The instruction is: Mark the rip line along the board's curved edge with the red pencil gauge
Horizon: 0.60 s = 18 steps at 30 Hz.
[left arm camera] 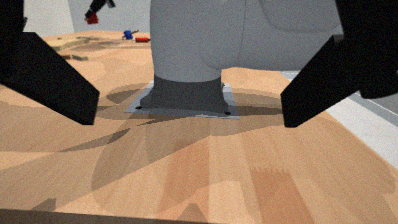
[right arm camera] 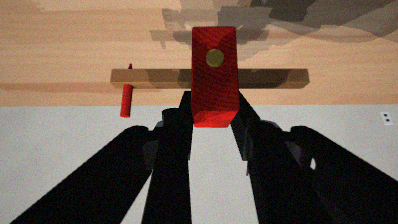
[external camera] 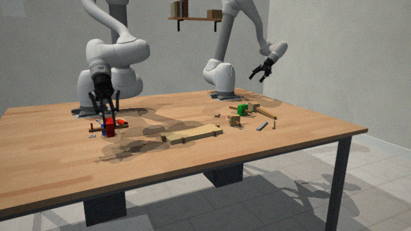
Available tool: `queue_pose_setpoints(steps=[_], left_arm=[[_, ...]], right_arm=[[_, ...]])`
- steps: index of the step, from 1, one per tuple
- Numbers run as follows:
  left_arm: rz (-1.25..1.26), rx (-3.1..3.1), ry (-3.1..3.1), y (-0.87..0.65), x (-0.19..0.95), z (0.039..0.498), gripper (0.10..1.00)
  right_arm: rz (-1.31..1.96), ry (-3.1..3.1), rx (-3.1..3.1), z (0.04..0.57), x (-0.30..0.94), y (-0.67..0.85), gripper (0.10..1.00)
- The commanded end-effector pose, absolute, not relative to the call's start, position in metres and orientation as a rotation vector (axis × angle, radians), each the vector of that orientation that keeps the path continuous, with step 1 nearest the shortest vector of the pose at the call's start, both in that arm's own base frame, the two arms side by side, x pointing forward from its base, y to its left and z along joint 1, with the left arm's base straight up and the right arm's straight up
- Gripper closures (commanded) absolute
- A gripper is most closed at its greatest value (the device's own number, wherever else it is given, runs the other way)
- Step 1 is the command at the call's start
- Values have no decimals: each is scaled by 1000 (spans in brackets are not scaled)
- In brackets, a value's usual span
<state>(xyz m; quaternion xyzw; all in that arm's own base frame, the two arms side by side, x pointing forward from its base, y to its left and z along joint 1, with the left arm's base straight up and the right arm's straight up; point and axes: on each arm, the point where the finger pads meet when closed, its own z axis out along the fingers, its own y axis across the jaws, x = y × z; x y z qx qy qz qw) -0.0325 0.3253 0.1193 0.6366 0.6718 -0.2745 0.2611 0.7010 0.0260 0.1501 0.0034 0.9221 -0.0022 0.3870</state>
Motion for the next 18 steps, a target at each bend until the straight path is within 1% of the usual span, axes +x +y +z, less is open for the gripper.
queue_pose_setpoints(steps=[1,18], left_arm=[[-750,1716,1815,321,-35,121,98],[-750,1716,1815,321,-35,121,98]], right_arm=[[51,2325,-14,150,698,28,999],[34,2289,-8,153,701,24,999]])
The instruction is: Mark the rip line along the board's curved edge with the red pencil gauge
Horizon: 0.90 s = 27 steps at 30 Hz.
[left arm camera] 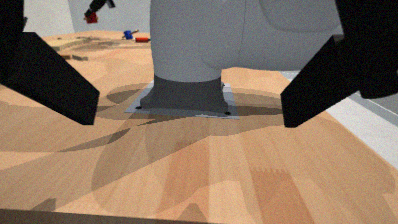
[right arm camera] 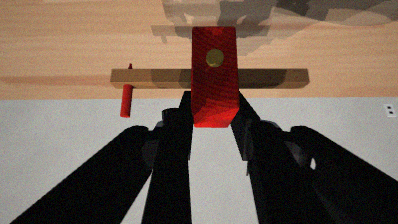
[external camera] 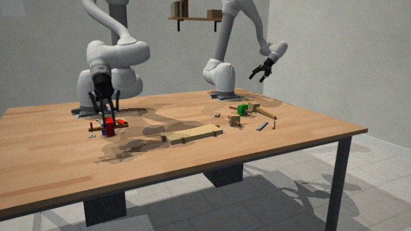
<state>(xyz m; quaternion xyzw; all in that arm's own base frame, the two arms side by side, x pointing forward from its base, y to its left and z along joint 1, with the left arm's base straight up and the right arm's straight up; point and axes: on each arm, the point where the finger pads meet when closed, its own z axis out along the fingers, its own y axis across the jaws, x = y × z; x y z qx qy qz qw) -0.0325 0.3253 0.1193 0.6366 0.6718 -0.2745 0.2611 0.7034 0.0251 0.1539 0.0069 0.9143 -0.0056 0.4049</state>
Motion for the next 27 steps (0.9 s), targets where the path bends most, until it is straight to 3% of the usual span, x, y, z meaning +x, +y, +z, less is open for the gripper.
queue_pose_setpoints(steps=[1,27], left_arm=[[-750,1716,1815,321,-35,121,98],[-750,1716,1815,321,-35,121,98]], right_arm=[[32,2287,-7,153,701,23,999],[7,2224,2,154,700,16,999]])
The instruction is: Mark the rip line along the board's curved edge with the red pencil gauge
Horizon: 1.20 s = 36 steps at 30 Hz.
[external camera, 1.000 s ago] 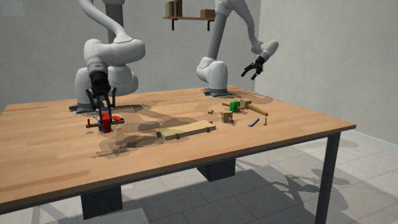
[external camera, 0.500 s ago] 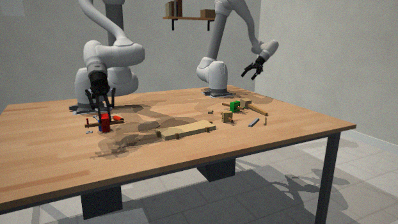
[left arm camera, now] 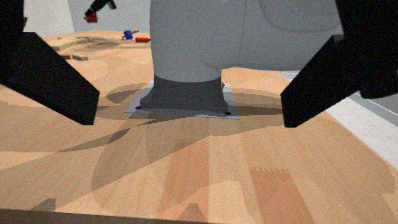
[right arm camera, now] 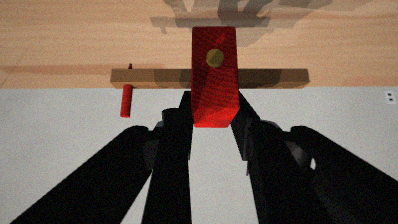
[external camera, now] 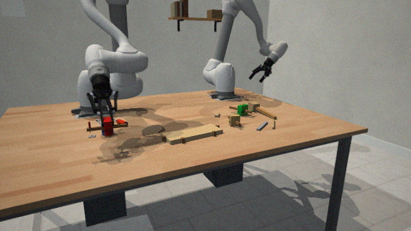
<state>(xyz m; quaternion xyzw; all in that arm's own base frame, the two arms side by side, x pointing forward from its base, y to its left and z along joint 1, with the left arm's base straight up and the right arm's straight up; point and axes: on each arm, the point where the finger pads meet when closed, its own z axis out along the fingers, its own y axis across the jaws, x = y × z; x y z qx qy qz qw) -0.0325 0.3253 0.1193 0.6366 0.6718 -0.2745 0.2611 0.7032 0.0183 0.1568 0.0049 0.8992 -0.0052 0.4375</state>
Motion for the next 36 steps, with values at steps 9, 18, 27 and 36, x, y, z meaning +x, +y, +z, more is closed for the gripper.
queue_pose_setpoints(steps=[9,18,27,36], left_arm=[[-750,1716,1815,321,-35,121,98],[-750,1716,1815,321,-35,121,98],[-750,1716,1815,321,-35,121,98],[-750,1716,1815,321,-35,121,98]], right_arm=[[2,2200,4,154,699,15,999],[1,2195,3,154,699,15,999],[2,2196,3,153,699,15,999],[2,2197,3,146,699,15,999]])
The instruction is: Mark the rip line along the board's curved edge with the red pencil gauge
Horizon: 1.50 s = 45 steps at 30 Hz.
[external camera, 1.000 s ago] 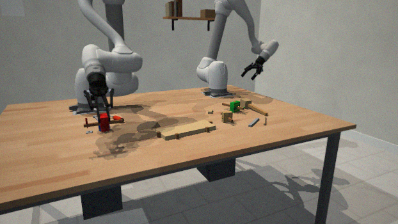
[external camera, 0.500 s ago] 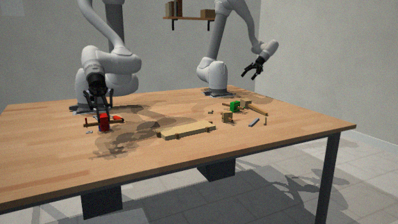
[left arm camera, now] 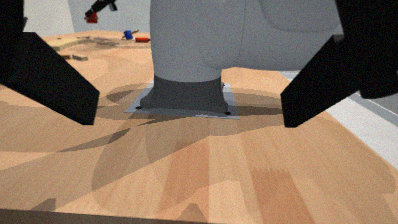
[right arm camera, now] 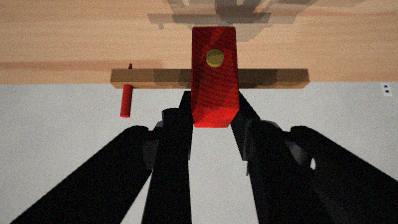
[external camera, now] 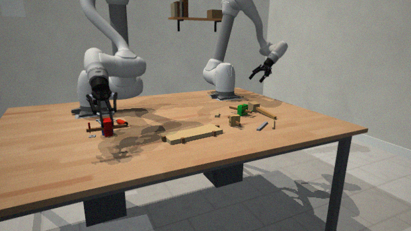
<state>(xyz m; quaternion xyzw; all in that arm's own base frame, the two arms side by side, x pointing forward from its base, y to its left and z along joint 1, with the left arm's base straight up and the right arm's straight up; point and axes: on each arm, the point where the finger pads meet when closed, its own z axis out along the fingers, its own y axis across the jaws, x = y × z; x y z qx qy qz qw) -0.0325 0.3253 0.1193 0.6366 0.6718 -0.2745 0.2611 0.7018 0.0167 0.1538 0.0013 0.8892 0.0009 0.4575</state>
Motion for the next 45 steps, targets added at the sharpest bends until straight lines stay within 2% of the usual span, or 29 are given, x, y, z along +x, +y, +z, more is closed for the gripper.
queue_pose_setpoints(steps=[1,25,45], left_arm=[[-750,1716,1815,321,-35,121,98],[-750,1716,1815,321,-35,121,98],[-750,1716,1815,321,-35,121,98]], right_arm=[[2,2197,3,145,699,15,999],[1,2197,2,91,698,16,999],[1,2197,2,67,698,16,999]])
